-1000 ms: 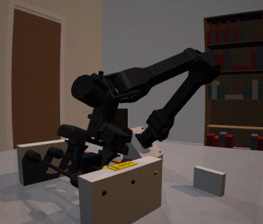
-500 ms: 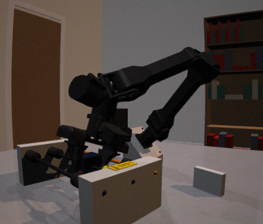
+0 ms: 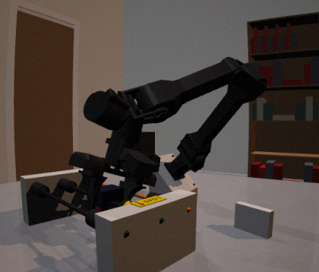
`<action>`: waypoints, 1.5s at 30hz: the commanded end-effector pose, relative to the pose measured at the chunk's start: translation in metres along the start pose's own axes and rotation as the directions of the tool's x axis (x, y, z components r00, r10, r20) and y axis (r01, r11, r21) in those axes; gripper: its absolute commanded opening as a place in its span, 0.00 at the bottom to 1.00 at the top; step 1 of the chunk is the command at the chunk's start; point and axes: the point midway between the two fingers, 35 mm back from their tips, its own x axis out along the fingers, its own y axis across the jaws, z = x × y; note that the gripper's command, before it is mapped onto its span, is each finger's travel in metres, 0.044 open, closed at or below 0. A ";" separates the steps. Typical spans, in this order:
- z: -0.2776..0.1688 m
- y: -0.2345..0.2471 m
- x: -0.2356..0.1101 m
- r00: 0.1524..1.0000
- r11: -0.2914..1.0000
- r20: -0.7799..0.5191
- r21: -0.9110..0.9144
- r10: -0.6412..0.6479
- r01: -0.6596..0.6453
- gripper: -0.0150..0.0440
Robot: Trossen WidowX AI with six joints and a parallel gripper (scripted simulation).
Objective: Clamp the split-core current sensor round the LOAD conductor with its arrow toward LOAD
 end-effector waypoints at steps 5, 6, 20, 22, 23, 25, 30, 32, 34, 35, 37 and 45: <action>0.000 -0.001 0.001 1.000 1.000 0.001 -0.005 -0.005 0.005 0.30; 0.000 -0.001 0.001 1.000 1.000 0.001 -0.005 -0.005 0.005 0.34; 0.000 -0.001 0.001 1.000 1.000 0.001 -0.005 -0.005 0.005 0.71; 0.000 -0.001 0.001 1.000 1.000 0.001 -0.005 -0.005 0.005 0.71; 0.000 -0.001 0.001 1.000 1.000 0.001 -0.005 -0.005 0.005 0.71; 0.000 -0.001 0.001 1.000 1.000 0.001 -0.005 -0.005 0.005 0.71; 0.000 -0.001 0.001 1.000 1.000 0.001 -0.005 -0.005 0.005 0.71; 0.000 -0.001 0.001 1.000 1.000 0.001 -0.005 -0.005 0.005 0.71; 0.000 -0.001 0.001 1.000 1.000 0.001 -0.005 -0.005 0.005 0.71; 0.000 -0.001 0.001 1.000 1.000 0.001 -0.005 -0.005 0.005 0.71; 0.000 -0.001 0.001 1.000 1.000 0.001 -0.005 -0.005 0.005 0.71; 0.000 -0.001 0.001 1.000 1.000 0.001 -0.005 -0.005 0.005 0.71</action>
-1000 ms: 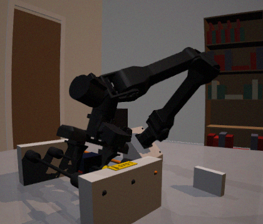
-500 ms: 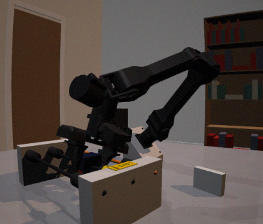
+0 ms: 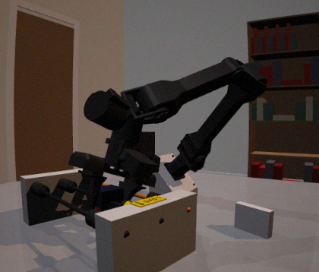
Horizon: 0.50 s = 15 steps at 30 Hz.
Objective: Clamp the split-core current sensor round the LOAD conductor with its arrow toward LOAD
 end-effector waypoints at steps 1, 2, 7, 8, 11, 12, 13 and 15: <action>0.000 0.000 0.000 1.000 1.000 0.000 0.000 0.001 -0.001 0.71; 0.000 0.000 0.000 1.000 1.000 0.000 0.000 0.001 -0.001 0.71; 0.000 0.000 0.000 1.000 1.000 0.000 0.000 0.000 0.000 0.65; 0.000 0.000 0.000 1.000 1.000 0.000 0.000 0.000 0.000 0.64; 0.000 0.000 0.000 1.000 1.000 0.000 0.000 0.000 0.000 0.61; 0.000 0.000 0.000 1.000 1.000 0.000 0.000 0.000 0.000 0.60; 0.000 0.000 0.000 1.000 1.000 0.000 0.000 0.000 0.000 0.59; 0.000 0.000 0.000 1.000 1.000 0.000 0.000 0.000 0.000 0.56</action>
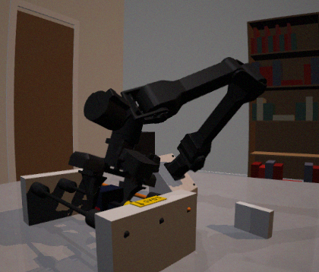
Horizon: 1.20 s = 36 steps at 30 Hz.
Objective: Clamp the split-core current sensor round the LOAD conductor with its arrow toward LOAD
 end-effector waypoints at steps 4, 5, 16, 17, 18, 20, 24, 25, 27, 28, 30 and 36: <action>0.000 0.000 0.000 1.000 1.000 0.000 0.000 0.000 0.000 0.52; 0.000 0.000 0.000 1.000 1.000 0.000 0.000 0.000 0.000 0.51; 0.000 -0.002 -0.004 0.999 0.999 0.000 0.009 0.054 -0.054 0.25; -0.001 0.002 -0.001 1.000 0.999 -0.004 0.011 0.031 -0.031 0.25; -0.001 0.002 -0.001 1.000 0.999 -0.004 0.011 0.031 -0.031 0.25; -0.001 0.002 -0.001 1.000 0.999 -0.004 0.011 0.031 -0.031 0.25; -0.001 0.002 -0.001 1.000 0.999 -0.004 0.011 0.031 -0.031 0.25; -0.001 0.002 -0.001 1.000 0.999 -0.004 0.011 0.031 -0.031 0.25; -0.001 0.002 -0.001 1.000 0.999 -0.004 0.010 0.031 -0.031 0.25; -0.001 0.001 -0.001 1.000 1.000 -0.004 0.008 0.030 -0.030 0.25; -0.001 0.001 -0.001 1.000 1.000 -0.003 0.005 0.030 -0.030 0.25; -0.001 0.001 -0.001 1.000 1.000 -0.003 0.005 0.030 -0.030 0.25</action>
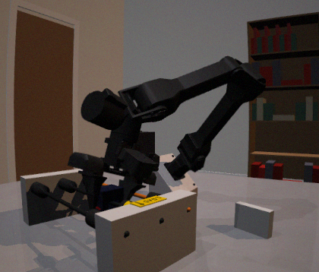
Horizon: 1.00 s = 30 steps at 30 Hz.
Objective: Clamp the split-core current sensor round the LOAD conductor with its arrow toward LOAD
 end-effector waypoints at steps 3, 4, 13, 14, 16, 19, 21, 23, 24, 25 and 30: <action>0.000 0.000 0.001 1.000 1.000 0.000 0.000 0.000 0.000 0.25; 0.000 0.001 0.001 1.000 1.000 0.000 0.000 0.000 0.000 0.25; 0.001 -0.002 0.001 1.000 1.000 0.002 -0.006 -0.008 0.008 0.48; 0.001 -0.002 0.001 1.000 1.000 0.002 -0.006 -0.008 0.008 0.52; 0.001 -0.002 0.001 1.000 1.000 0.002 -0.006 -0.008 0.008 0.61; 0.001 -0.002 0.001 1.000 1.000 0.002 -0.006 -0.008 0.008 0.71; 0.001 -0.002 0.001 1.000 1.000 0.002 -0.006 -0.008 0.008 0.71; 0.001 -0.002 0.001 1.000 1.000 0.002 -0.006 -0.008 0.008 0.71; 0.001 -0.002 0.001 1.000 1.000 0.002 -0.006 -0.008 0.008 0.71; 0.001 -0.002 0.001 1.000 1.000 0.002 -0.006 -0.008 0.008 0.71; 0.001 -0.002 0.001 1.000 1.000 0.002 -0.006 -0.008 0.008 0.71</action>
